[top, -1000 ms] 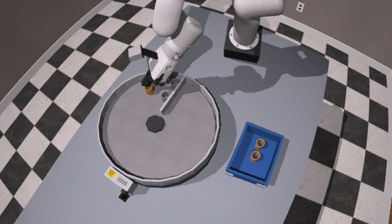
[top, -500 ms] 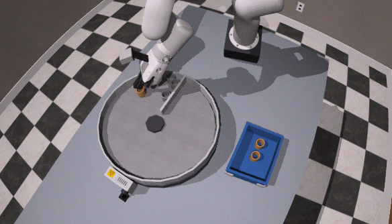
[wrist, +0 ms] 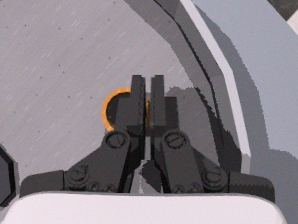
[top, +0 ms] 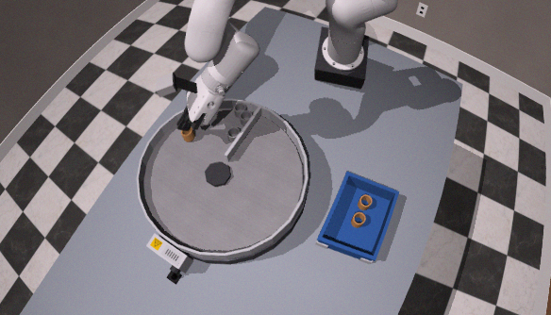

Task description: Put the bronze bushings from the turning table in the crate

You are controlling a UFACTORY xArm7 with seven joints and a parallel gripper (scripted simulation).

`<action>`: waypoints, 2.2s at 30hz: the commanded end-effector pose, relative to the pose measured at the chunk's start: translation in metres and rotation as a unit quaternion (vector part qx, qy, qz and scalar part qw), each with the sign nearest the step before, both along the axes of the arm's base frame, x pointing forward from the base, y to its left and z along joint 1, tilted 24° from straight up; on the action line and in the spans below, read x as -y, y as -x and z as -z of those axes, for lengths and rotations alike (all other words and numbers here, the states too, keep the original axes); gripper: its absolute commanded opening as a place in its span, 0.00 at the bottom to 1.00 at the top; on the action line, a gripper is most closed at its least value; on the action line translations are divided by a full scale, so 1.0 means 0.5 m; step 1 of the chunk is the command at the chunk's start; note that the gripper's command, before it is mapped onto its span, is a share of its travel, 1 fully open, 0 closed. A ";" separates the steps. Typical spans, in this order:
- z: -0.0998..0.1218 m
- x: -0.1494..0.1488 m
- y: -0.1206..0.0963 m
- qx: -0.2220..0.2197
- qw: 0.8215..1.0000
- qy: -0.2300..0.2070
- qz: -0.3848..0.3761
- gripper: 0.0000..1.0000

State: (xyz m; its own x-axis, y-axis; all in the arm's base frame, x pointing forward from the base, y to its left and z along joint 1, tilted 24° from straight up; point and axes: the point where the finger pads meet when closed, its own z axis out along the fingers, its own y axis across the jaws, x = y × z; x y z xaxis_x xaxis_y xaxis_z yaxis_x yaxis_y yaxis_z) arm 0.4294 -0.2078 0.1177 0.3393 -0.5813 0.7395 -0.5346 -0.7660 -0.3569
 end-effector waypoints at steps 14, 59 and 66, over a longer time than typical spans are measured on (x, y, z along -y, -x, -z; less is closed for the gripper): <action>-0.027 0.011 -0.074 0.000 1.000 0.000 0.000 0.00; -0.129 0.016 -0.114 0.000 1.000 0.000 0.000 0.11; -0.129 0.016 -0.113 0.000 1.000 0.002 -0.003 0.54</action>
State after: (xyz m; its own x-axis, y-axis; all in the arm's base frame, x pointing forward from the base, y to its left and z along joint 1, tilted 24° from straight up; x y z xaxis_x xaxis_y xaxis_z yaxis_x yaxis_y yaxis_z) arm 0.4882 -0.2153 0.1782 0.3436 -0.5808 0.7380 -0.5342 -0.7672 -0.3551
